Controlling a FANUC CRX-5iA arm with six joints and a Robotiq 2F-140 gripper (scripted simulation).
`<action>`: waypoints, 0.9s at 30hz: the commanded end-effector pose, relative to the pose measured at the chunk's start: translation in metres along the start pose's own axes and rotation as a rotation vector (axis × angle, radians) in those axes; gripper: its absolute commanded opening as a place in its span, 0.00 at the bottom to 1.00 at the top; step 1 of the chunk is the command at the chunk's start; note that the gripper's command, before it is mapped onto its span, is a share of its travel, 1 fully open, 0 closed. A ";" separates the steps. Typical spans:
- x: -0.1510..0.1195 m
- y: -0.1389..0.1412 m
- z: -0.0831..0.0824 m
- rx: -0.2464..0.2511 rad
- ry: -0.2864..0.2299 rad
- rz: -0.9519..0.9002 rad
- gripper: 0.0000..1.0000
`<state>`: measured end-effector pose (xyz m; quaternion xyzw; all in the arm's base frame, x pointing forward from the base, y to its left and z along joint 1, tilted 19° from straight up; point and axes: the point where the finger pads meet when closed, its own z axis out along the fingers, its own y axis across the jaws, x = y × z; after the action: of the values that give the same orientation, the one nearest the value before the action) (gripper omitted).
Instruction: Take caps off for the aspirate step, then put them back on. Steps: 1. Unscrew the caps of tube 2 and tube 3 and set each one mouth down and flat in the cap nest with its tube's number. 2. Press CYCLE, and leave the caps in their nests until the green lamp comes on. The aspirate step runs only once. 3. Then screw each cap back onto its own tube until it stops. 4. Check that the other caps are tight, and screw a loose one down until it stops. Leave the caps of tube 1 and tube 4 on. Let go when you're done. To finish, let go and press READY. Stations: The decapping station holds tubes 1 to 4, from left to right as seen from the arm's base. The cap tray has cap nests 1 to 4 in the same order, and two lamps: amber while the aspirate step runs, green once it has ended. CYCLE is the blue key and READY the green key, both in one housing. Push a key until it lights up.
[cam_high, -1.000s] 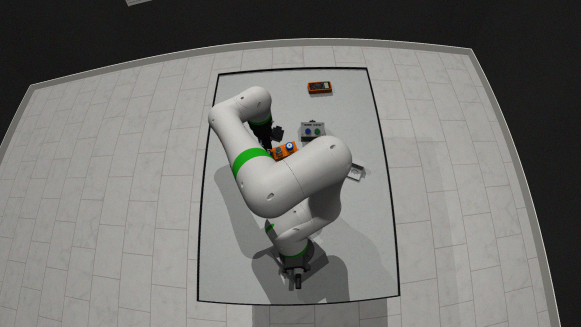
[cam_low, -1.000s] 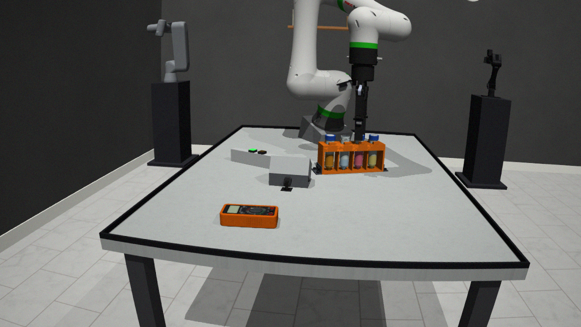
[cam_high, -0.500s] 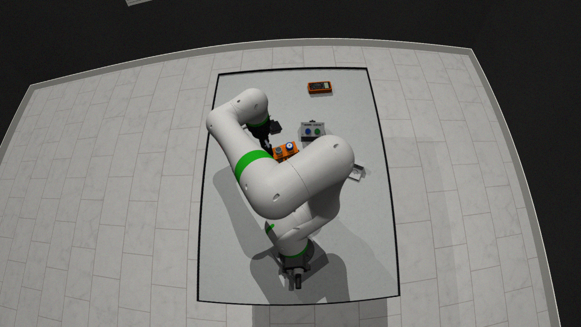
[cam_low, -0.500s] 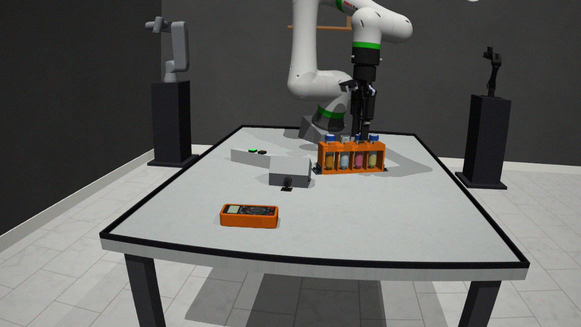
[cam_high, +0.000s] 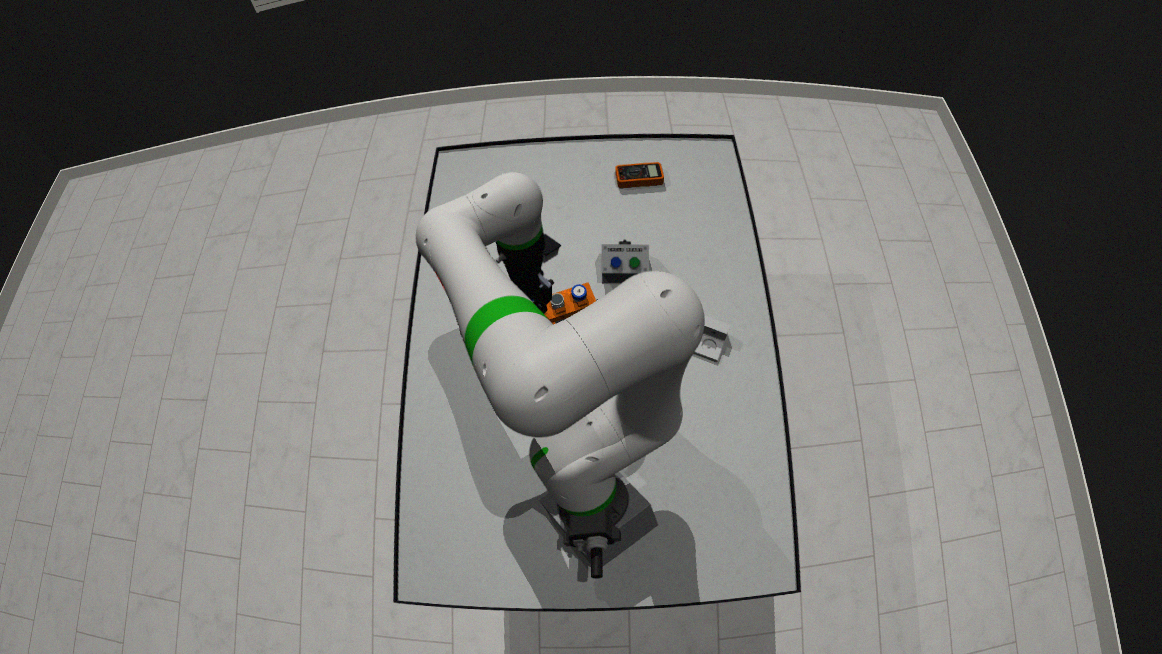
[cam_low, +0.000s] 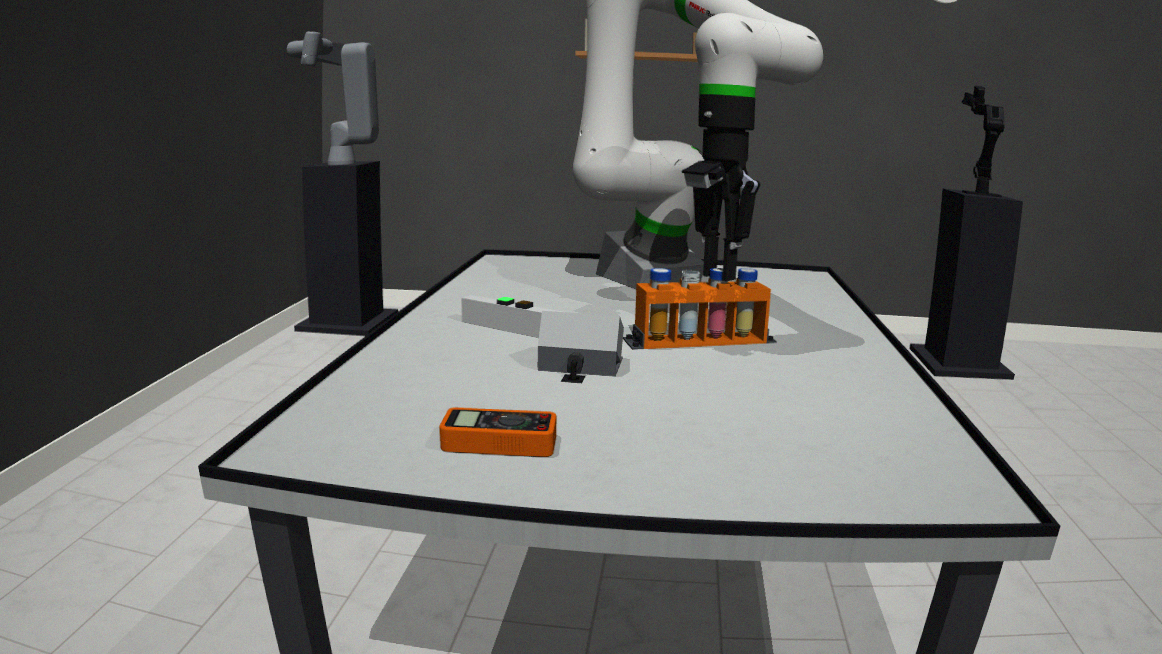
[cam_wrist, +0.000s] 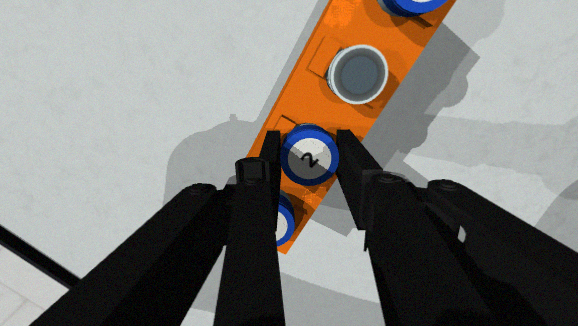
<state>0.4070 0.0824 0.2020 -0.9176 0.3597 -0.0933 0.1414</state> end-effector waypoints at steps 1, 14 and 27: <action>0.000 0.000 -0.001 0.001 0.000 0.000 0.30; 0.000 0.000 -0.001 0.001 0.000 0.200 0.30; 0.000 0.000 -0.001 0.001 0.000 0.750 0.30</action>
<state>0.4070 0.0819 0.2022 -0.7667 0.6179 -0.0323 0.1712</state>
